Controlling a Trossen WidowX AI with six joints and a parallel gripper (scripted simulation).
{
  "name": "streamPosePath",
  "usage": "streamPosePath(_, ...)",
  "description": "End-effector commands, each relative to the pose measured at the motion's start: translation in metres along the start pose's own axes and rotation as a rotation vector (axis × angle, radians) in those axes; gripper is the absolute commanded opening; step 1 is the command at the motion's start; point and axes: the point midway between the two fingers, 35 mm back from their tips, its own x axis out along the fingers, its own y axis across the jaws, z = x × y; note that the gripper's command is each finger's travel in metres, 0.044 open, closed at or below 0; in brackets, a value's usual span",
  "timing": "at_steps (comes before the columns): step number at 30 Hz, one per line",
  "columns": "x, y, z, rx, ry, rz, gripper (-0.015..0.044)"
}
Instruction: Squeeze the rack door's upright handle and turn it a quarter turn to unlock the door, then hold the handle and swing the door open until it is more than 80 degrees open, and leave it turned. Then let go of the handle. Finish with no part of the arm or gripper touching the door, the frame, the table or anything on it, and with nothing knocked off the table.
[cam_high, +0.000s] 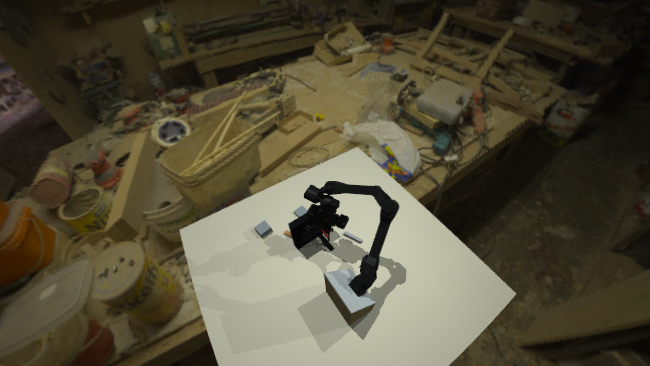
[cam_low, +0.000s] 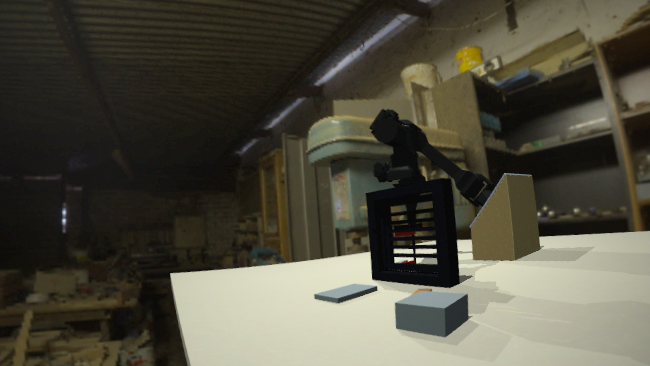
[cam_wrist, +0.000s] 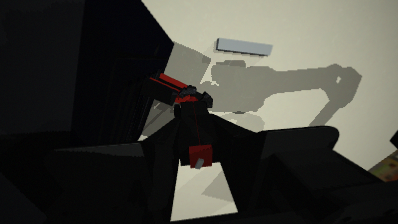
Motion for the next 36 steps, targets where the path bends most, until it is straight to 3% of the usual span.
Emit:
streamPosePath(1, -0.0001, 0.0000, 0.0003, 0.220, -0.001, 0.002, 0.0022)
streamPosePath(14, 0.0000, 0.0001, 0.0004, 0.827, -0.001, 0.002, 0.0022)
streamPosePath(28, 0.0000, 0.0001, 0.0004, 0.835, -0.001, 0.002, 0.0022)
streamPosePath(36, 0.0000, 0.0001, 0.0004, 0.835, -0.001, 0.002, 0.0232)
